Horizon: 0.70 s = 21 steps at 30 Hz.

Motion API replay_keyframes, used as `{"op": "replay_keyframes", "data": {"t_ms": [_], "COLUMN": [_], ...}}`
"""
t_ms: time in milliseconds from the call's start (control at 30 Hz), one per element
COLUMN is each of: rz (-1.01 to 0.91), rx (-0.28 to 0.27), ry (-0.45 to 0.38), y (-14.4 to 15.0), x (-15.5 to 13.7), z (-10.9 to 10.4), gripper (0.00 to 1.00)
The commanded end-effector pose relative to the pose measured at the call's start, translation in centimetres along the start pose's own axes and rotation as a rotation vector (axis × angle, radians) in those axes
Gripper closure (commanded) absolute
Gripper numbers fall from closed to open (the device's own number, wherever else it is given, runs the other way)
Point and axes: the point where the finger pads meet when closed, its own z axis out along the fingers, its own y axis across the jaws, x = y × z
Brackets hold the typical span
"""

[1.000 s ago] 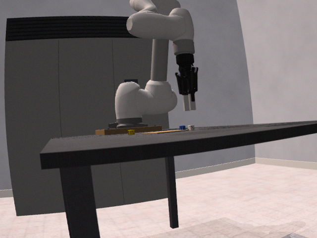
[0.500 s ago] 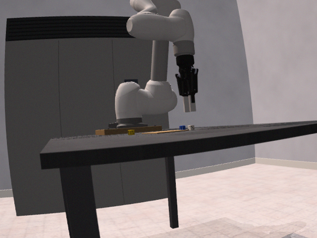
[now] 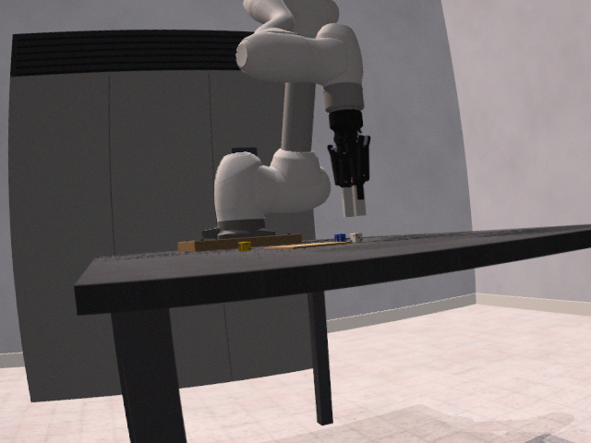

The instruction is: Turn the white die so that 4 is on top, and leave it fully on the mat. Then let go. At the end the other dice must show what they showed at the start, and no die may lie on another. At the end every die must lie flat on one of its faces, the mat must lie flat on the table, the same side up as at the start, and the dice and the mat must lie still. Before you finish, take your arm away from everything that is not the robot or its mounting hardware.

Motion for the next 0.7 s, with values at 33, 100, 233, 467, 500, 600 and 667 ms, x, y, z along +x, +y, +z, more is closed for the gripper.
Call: {"op": "replay_keyframes", "data": {"t_ms": [33, 100, 233, 467, 500, 600, 667], "rz": [0.000, 0.000, 0.000, 0.000, 0.000, 0.000, 0.000], "rx": [0.000, 0.000, 0.000, 0.000, 0.000, 0.000, 0.000], "ry": [0.000, 0.000, 0.000, 0.000, 0.000, 0.000, 0.000], "y": [0.0, 0.0, 0.0, 0.0, 0.0, 0.0, 0.0], "x": [0.0, 0.0, 0.0, 0.0, 0.0, 0.0, 0.0], "z": [0.5, 0.8, 1.4, 2.1, 2.2, 2.4, 2.6], "gripper": [0.79, 0.79, 0.79, 0.79, 0.79, 0.79, 0.79]}}
